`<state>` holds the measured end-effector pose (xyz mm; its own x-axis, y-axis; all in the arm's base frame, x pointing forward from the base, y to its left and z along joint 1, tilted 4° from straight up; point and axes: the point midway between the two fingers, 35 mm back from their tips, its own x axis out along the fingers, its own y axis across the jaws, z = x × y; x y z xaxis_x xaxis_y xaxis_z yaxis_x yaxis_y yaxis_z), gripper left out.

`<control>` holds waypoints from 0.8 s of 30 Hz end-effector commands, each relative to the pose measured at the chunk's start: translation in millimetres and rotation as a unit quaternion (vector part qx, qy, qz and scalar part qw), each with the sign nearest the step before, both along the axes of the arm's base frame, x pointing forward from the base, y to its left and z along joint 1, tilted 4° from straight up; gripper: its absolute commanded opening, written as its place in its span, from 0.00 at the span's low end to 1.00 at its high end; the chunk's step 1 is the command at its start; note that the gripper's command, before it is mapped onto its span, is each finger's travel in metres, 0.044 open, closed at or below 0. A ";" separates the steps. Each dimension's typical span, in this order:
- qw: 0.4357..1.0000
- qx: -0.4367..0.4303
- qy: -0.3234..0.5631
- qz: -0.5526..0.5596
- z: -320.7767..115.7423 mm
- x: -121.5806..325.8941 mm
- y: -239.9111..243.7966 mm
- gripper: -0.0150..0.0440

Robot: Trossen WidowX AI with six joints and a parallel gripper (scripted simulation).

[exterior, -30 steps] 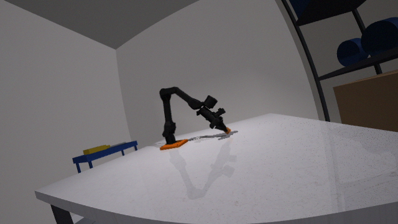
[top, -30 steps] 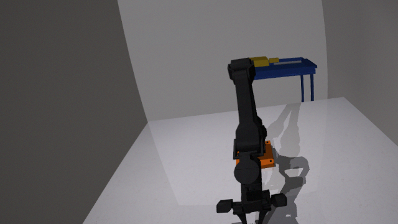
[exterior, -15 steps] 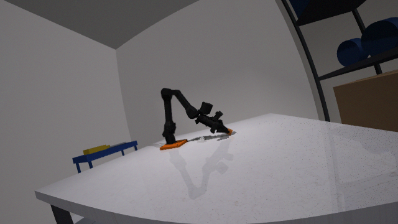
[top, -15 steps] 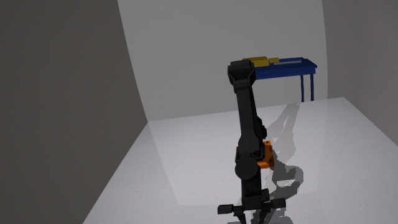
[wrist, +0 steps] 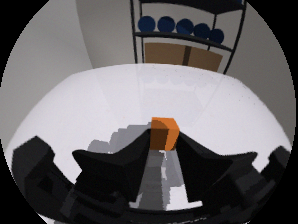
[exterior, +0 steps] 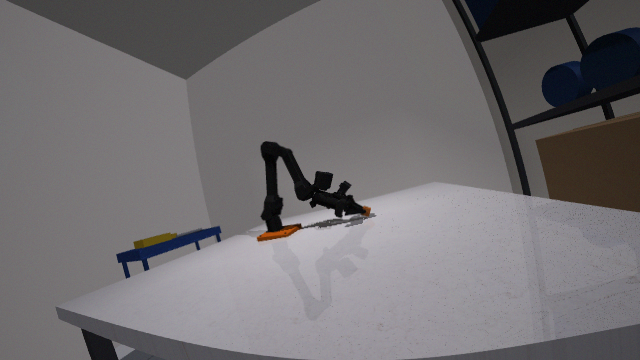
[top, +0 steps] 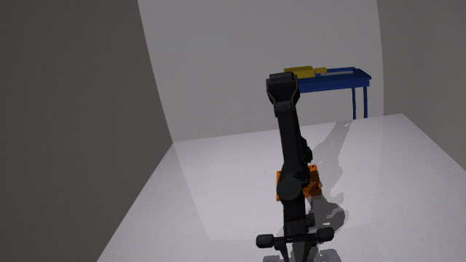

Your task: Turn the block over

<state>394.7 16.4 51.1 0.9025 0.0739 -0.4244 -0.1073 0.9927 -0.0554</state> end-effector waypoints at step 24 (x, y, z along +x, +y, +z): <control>1.000 0.001 -0.007 0.004 -0.5 -3.1 0.8 0.74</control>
